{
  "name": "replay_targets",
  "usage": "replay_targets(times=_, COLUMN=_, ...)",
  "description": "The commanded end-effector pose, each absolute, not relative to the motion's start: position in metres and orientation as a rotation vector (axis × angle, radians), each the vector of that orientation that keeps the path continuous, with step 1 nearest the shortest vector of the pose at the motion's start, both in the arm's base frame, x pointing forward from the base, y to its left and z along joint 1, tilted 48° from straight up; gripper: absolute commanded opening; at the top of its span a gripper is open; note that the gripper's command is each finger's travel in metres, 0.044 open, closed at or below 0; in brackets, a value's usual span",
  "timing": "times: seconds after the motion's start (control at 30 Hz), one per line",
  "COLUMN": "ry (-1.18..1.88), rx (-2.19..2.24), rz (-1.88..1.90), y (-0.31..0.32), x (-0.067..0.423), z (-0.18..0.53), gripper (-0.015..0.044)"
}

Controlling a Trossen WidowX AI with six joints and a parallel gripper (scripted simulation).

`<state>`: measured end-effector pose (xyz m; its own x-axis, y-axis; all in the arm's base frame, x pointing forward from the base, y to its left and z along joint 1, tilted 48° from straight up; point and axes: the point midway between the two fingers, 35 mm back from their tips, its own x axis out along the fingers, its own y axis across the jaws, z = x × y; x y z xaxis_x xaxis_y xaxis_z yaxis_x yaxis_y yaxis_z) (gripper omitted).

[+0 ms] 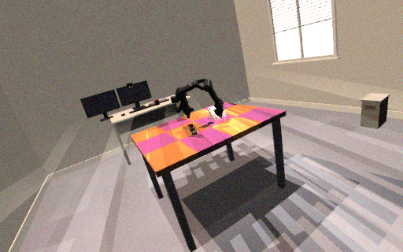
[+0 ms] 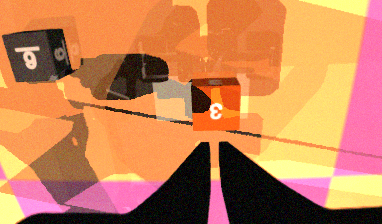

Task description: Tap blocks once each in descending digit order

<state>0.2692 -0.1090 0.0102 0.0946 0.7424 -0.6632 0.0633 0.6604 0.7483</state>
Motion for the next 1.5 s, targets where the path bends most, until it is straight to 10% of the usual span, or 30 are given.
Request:
replay_targets(times=0.0, ry=1.392, rx=0.721, rz=0.558, y=-0.143, x=0.265, z=0.037, gripper=0.002)
replay_targets(times=0.63, ry=1.351, rx=0.793, rz=0.543, y=-0.023, x=0.33, z=0.193, gripper=0.002)
replay_targets(times=1.47, ry=1.385, rx=0.729, rz=0.569, y=0.048, x=0.342, z=0.135, gripper=0.002)
